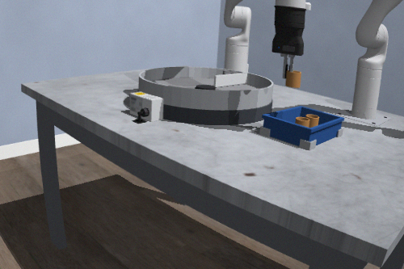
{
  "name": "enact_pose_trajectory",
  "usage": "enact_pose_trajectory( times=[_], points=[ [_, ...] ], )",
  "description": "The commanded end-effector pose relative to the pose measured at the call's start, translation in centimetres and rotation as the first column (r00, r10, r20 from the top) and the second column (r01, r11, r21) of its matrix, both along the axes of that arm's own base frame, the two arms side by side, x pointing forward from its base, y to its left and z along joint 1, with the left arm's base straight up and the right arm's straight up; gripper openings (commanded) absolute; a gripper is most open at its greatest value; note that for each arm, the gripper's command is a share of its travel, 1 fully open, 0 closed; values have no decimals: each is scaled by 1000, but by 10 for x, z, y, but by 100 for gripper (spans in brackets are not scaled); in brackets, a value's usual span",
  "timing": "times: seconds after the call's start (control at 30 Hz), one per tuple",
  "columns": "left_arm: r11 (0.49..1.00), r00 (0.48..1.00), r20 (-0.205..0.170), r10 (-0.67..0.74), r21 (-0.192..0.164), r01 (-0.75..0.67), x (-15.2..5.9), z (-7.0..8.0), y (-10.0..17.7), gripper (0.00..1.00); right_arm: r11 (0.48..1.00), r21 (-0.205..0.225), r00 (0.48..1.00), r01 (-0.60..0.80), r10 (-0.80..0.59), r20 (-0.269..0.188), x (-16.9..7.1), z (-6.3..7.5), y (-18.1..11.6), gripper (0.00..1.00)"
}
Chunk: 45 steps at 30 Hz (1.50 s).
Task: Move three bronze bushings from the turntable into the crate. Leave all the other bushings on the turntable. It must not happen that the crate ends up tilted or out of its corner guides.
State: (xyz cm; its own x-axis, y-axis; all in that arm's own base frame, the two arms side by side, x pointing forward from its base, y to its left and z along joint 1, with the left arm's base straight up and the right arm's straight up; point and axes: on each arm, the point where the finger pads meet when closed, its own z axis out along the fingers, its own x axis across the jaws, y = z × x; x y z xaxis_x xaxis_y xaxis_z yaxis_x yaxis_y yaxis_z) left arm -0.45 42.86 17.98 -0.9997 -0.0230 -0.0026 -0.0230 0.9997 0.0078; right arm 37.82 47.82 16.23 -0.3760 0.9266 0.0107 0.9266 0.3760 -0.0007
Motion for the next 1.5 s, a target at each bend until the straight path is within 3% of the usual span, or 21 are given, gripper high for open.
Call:
enact_pose_trajectory(
  times=[0.0, 0.5, 1.47],
  points=[
    [1000, 1000, -2, -4, -8, 4, -3, 1, -4, 100, 1000, -9, 1000, -10, 10, 1, 2, -3, 5, 0],
    [1000, 1000, -2, -4, -8, 4, -3, 1, -4, 100, 1000, 1, 1000, -10, 10, 8, 12, -1, 26, 0],
    [1000, 1000, -2, -4, -8, 4, -3, 1, -4, 100, 1000, 1, 1000, -12, 12, 9, 15, -1, 31, 0]
  ],
)
